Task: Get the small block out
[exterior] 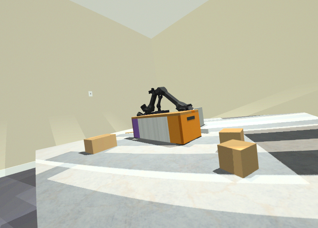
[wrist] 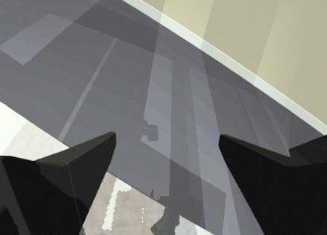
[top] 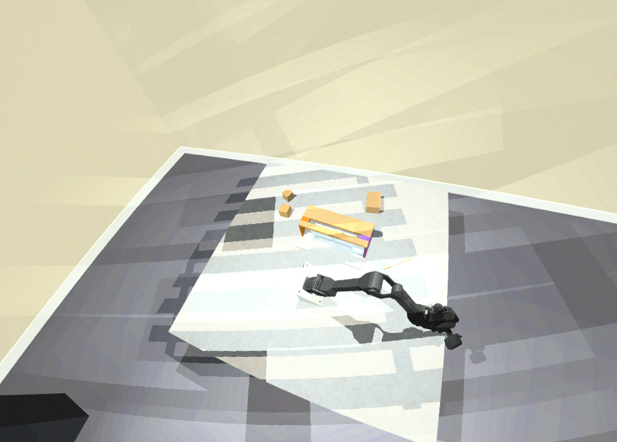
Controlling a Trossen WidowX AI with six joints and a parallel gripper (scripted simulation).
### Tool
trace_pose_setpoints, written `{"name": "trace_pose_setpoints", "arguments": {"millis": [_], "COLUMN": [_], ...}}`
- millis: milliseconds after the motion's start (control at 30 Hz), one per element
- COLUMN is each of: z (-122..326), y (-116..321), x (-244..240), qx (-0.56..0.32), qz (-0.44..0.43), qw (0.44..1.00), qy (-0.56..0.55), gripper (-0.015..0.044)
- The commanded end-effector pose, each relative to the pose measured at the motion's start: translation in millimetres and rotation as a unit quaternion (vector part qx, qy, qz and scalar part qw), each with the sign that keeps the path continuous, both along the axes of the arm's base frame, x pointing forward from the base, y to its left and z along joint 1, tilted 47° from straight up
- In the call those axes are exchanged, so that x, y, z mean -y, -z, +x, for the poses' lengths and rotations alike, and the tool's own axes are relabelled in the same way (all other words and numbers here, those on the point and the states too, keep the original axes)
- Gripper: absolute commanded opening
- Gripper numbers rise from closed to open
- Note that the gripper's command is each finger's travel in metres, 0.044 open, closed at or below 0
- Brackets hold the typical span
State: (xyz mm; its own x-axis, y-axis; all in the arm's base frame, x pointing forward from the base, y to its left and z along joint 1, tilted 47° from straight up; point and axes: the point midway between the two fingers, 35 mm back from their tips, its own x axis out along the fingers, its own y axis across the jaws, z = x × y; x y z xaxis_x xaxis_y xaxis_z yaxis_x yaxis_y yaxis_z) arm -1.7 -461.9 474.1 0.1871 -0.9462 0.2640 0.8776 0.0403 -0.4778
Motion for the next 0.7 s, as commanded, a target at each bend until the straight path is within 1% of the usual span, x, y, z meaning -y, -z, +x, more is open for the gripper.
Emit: {"name": "trace_pose_setpoints", "arguments": {"millis": [0, 133, 300, 500, 667], "z": [49.1, 94.5, 148.5, 210.2, 254.0], "y": [2.3, 8.0, 16.0, 31.4, 46.3], "x": [-6.7, -16.3, -35.1, -66.3, -97.2], "qx": [0.094, 0.177, 0.271, 0.365, 0.423], "qz": [0.043, 0.092, 0.161, 0.254, 0.330], "qw": [0.993, 0.973, 0.933, 0.868, 0.809], "qy": [-0.062, -0.116, -0.173, -0.221, -0.241], "gripper": [0.0400, 0.0400, 0.0400, 0.0400, 0.0400]}}
